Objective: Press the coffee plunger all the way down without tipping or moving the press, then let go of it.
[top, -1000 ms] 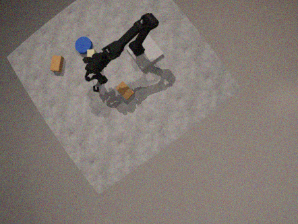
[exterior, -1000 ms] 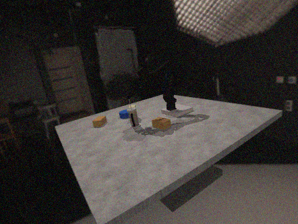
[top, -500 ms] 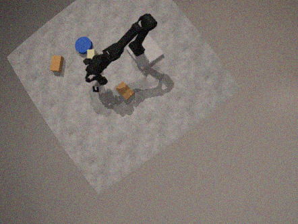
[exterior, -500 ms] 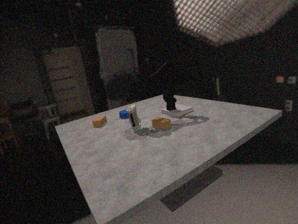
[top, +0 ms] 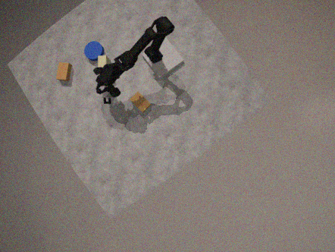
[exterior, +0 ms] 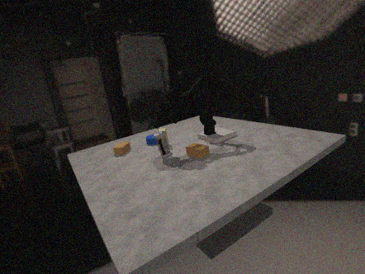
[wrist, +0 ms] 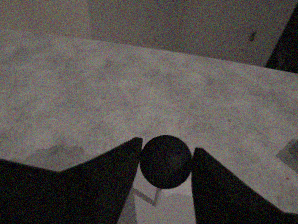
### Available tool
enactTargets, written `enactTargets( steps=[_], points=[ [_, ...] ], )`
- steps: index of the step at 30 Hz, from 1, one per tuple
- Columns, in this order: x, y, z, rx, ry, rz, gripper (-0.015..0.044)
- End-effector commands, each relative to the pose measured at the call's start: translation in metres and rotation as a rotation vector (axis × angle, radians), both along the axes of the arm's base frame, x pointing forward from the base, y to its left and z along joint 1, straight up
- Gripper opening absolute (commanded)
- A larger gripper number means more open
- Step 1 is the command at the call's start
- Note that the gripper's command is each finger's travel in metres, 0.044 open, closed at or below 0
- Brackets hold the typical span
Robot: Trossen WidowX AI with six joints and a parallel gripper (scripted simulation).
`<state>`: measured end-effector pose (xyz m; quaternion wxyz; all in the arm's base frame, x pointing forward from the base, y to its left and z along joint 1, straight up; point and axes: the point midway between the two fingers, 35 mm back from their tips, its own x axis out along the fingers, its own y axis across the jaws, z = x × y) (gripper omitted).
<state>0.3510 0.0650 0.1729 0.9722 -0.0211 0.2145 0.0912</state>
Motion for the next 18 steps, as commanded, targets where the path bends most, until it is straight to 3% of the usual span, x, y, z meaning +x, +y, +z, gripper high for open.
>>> enactTargets(
  steps=[1,18],
  points=[
    [-0.0009,-0.0001,-0.0223,-0.008,0.07,-0.003,0.0112],
    [0.0022,0.0005,-0.0206,-0.008,0.07,-0.003,0.0112]
  ],
)
